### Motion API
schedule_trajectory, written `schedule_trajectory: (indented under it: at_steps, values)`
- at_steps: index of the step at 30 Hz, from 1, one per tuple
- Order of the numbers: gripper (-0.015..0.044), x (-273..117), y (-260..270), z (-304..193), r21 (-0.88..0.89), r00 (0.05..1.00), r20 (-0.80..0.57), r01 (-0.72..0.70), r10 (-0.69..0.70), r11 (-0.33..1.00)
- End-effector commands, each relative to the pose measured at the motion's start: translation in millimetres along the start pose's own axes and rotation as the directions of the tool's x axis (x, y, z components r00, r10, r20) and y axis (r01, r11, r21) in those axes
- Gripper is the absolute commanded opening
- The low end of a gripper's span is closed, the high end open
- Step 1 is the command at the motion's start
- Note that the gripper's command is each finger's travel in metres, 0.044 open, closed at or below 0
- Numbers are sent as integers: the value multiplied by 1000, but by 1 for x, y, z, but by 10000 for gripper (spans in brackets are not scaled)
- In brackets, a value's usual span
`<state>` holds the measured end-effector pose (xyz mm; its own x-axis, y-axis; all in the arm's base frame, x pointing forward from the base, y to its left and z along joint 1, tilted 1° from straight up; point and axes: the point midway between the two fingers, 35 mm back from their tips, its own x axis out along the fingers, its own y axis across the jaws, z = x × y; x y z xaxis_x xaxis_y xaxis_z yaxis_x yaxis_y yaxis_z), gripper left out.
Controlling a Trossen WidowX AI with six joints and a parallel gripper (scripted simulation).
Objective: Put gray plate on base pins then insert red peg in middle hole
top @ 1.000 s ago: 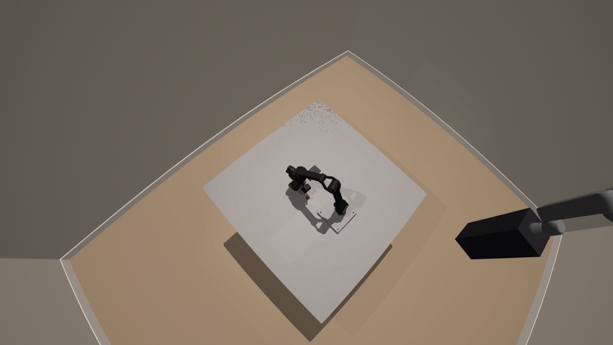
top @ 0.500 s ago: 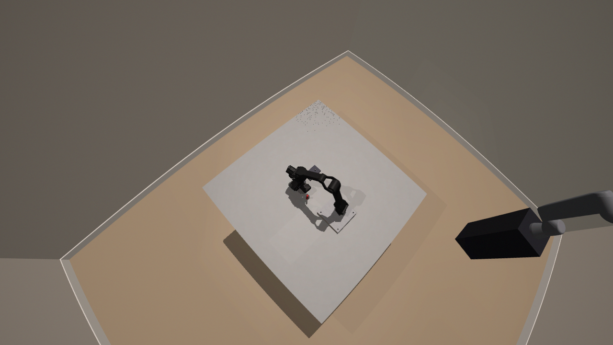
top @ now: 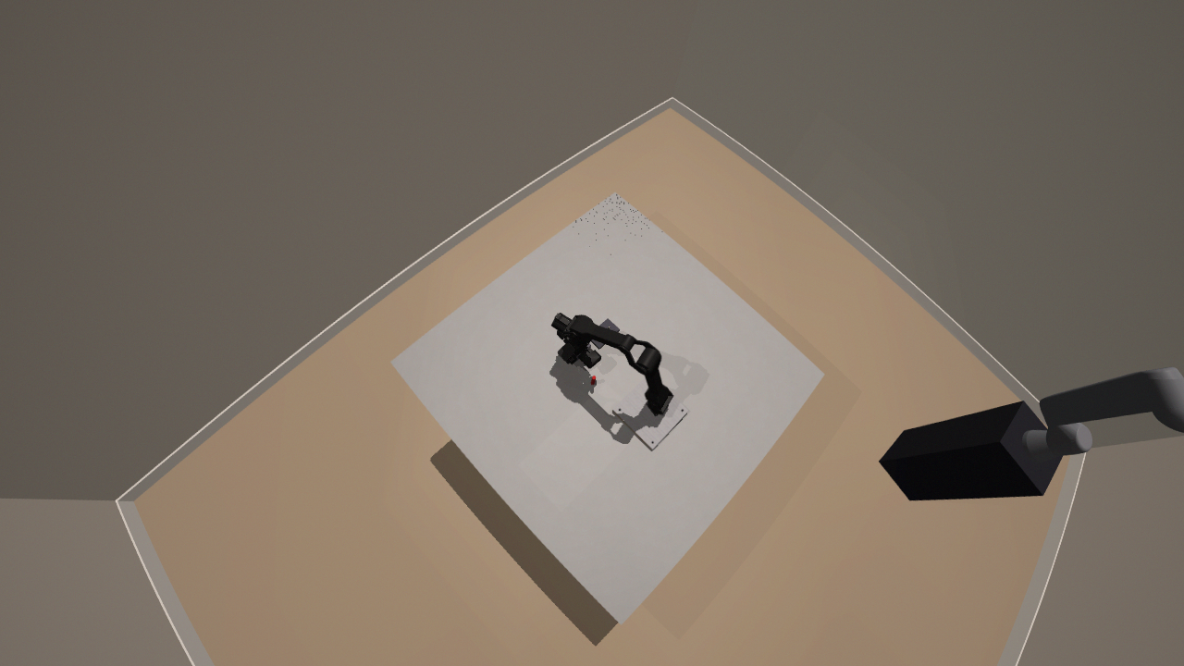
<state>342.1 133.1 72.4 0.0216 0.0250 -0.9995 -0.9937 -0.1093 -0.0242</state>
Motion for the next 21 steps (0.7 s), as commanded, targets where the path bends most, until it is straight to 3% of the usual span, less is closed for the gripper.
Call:
schedule_trajectory:
  at_steps: [1, 21]
  values:
    - [0, -11, -1, 0, -5, 1000, 7, 1, -1, 1000]
    - [0, -74, 5, -5, -1, 1000, 2, -2, 2, 1000]
